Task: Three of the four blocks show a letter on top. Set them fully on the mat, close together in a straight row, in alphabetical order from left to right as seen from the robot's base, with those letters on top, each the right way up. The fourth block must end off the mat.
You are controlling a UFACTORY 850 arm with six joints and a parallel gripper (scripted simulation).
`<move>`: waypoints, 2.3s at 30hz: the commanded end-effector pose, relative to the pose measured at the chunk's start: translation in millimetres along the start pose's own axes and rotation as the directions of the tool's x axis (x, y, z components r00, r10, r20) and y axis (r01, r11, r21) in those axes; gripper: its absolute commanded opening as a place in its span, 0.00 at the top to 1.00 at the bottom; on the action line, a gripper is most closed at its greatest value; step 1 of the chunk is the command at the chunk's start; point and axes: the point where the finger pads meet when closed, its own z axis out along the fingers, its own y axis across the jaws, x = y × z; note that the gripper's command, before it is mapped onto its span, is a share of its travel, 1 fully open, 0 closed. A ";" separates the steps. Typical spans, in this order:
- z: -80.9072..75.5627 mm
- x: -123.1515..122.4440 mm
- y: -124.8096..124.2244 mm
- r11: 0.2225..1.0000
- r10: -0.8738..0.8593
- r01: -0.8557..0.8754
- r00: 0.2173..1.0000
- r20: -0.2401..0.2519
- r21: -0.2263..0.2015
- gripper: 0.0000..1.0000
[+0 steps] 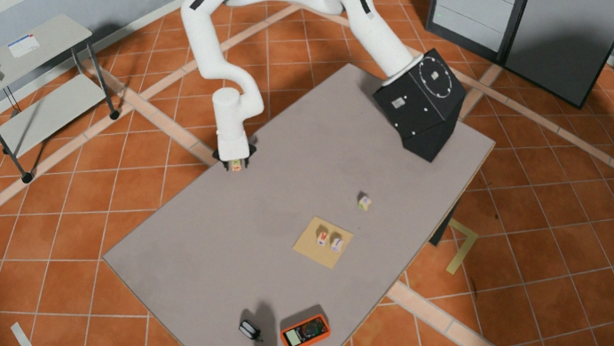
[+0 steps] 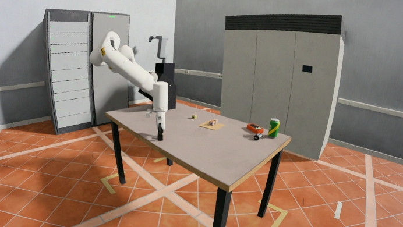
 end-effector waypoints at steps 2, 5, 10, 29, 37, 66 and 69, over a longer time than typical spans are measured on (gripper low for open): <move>-0.5 -0.2 -0.5 1.000 0.000 0.000 1.000 0.001 0.001 0.31; -0.5 -0.2 -0.5 1.000 0.000 0.000 1.000 0.001 0.001 0.52; -0.5 -0.2 -0.5 1.000 0.000 0.000 1.000 0.001 0.001 0.52; -0.5 -0.2 -0.5 1.000 0.000 0.000 1.000 0.001 0.001 0.72; -0.5 -0.2 -0.5 1.000 0.000 0.000 1.000 0.001 0.001 0.72; -29.3 -0.2 -0.5 1.000 0.000 0.000 1.000 0.001 0.001 0.72; -51.9 -0.2 -0.5 1.000 0.000 0.000 1.000 0.001 0.001 0.72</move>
